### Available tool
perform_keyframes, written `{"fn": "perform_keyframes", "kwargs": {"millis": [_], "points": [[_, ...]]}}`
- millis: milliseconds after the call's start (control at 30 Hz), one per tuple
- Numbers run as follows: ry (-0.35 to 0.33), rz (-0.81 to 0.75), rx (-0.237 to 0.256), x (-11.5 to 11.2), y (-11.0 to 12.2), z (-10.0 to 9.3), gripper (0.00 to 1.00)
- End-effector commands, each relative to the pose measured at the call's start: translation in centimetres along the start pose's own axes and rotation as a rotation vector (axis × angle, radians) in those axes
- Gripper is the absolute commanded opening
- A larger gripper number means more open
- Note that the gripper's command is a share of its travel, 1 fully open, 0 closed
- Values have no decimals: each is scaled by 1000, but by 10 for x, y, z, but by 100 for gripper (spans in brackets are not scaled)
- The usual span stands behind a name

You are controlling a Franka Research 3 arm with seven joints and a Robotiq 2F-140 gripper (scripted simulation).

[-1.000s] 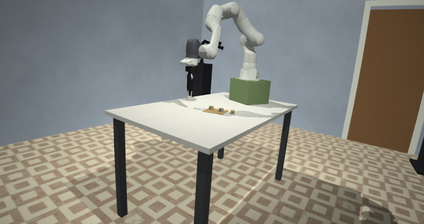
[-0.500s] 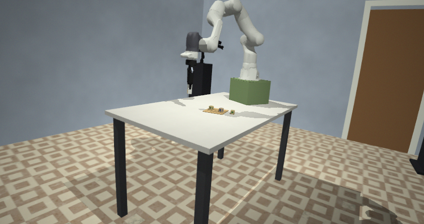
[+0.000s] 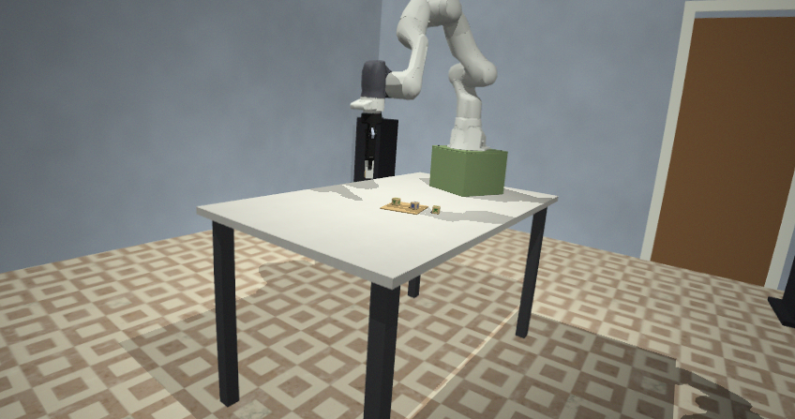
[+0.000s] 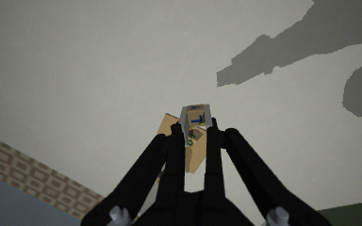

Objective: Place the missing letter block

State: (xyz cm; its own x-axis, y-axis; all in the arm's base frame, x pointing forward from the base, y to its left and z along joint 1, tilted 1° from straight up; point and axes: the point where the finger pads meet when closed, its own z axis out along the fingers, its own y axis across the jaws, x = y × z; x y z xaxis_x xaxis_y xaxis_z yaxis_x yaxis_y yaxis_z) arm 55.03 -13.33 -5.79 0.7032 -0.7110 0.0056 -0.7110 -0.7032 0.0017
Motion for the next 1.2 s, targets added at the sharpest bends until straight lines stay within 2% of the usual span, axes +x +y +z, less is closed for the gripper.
{"fn": "perform_keyframes", "kwargs": {"millis": [0, 467, 533, 1033, 1100, 1167], "points": [[7, 139, 8, -3, -3, -2, 13], [6, 319, 8, -40, -24, -3, 13], [6, 319, 8, -40, -24, -3, 13], [6, 530, 9, -84, -42, -4, 13], [6, 530, 9, -84, -42, -4, 13], [6, 578, 9, -93, -46, -4, 13]]}}
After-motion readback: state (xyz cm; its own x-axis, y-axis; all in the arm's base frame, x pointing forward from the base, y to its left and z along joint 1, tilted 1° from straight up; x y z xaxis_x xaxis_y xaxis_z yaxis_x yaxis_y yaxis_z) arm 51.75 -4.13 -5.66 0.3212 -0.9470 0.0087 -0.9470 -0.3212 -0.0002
